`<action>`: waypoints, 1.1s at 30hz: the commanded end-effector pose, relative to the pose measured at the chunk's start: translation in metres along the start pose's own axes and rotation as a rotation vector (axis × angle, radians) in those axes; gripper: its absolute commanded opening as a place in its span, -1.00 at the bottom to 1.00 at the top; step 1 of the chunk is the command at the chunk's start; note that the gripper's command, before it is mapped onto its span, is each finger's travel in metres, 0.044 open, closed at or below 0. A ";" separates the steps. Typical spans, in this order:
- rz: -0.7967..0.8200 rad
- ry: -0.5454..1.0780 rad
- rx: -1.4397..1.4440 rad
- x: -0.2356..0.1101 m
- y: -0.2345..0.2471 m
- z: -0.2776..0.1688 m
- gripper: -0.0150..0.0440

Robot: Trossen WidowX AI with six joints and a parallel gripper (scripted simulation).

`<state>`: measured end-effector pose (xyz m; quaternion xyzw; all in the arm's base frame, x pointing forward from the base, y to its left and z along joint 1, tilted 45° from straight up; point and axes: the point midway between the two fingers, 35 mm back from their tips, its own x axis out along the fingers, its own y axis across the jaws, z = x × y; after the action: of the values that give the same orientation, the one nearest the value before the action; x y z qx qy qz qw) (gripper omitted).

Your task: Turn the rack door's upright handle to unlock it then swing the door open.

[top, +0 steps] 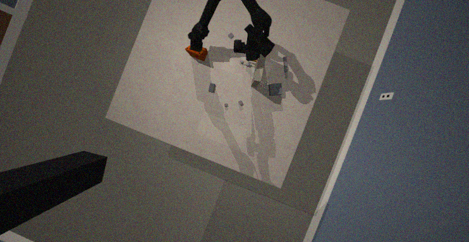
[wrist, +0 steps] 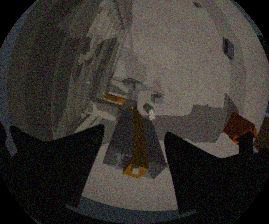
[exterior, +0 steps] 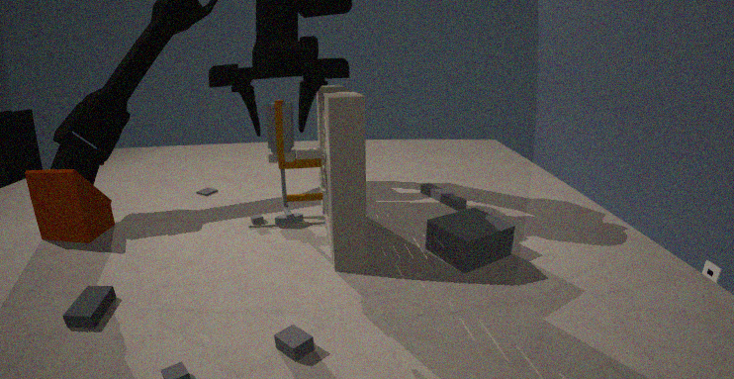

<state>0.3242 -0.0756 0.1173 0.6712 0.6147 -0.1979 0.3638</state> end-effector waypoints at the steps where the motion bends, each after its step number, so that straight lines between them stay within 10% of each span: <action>1: -0.002 -0.001 0.168 0.002 0.001 0.002 0.46; 33: -0.002 -0.001 0.341 0.002 0.001 0.002 -0.06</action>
<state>0.3255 -0.0753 0.1155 0.7228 0.5731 -0.2984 0.2451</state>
